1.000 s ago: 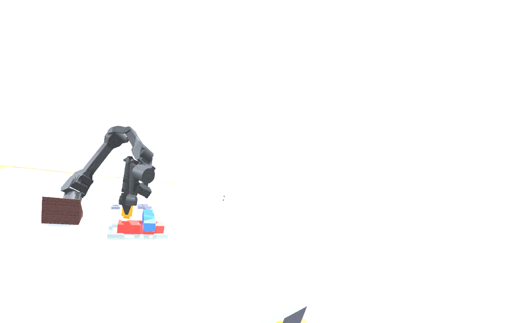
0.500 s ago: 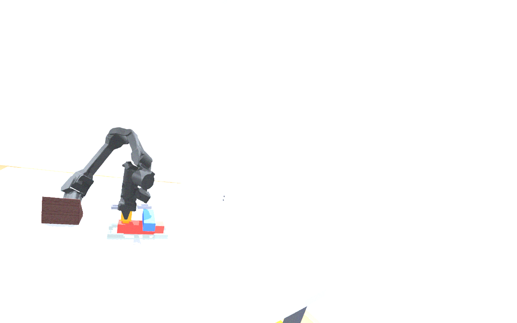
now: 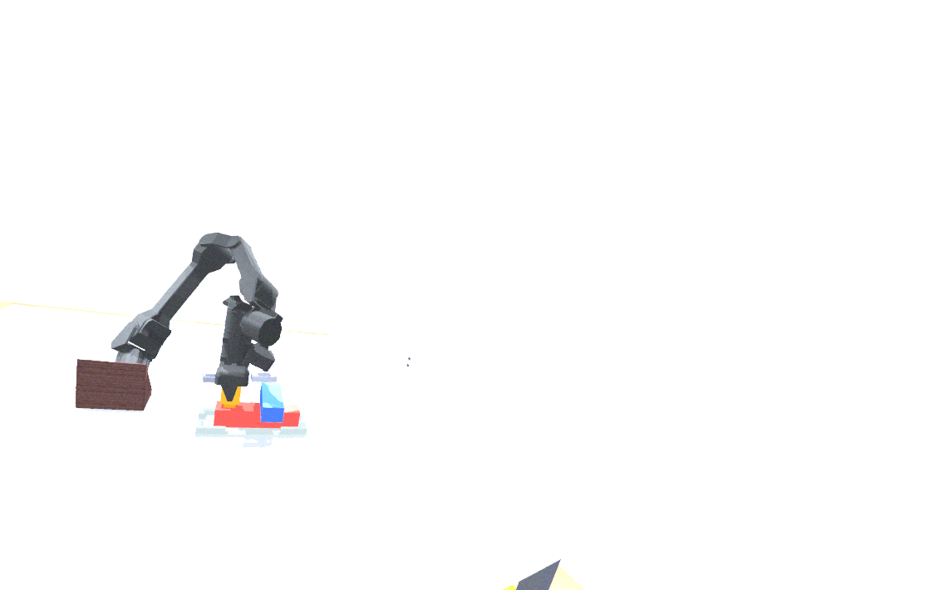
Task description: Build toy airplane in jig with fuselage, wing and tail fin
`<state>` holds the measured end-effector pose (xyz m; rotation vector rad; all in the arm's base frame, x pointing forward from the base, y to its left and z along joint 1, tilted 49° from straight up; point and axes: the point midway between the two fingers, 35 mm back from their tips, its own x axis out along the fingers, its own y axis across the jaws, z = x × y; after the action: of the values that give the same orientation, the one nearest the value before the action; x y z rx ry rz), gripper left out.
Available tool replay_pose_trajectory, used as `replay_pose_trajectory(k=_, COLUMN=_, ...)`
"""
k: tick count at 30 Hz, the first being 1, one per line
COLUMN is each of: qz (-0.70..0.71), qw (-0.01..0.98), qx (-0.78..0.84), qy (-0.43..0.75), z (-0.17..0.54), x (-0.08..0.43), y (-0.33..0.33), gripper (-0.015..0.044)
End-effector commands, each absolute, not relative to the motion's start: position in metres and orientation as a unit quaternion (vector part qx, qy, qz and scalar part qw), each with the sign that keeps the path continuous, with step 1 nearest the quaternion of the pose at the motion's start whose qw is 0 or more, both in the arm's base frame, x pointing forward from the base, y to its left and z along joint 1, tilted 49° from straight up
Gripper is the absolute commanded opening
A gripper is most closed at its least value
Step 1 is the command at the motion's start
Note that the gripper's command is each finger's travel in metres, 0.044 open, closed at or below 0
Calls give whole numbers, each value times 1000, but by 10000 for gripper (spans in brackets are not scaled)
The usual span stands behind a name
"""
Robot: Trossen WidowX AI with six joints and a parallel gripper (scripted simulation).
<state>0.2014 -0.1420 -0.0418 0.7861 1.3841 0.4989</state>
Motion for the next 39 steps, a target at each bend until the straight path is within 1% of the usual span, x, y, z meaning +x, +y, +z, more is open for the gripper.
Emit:
replay_pose_trajectory(k=1, qz=222, qw=672, qx=349, qy=615, z=-42, x=201, y=-142, gripper=79)
replay_pose_trajectory(k=8, qz=222, qw=672, qx=349, qy=615, z=-42, x=201, y=-142, gripper=260)
replay_pose_trajectory(k=14, qz=221, qw=672, qx=349, qy=615, z=-41, x=201, y=-144, gripper=260)
replay_pose_trajectory(k=22, qz=220, qw=670, qx=350, qy=616, z=18, x=188, y=-208, gripper=260)
replay_pose_trajectory(k=39, qz=220, qw=671, qx=350, qy=616, z=17, x=191, y=-212, gripper=260)
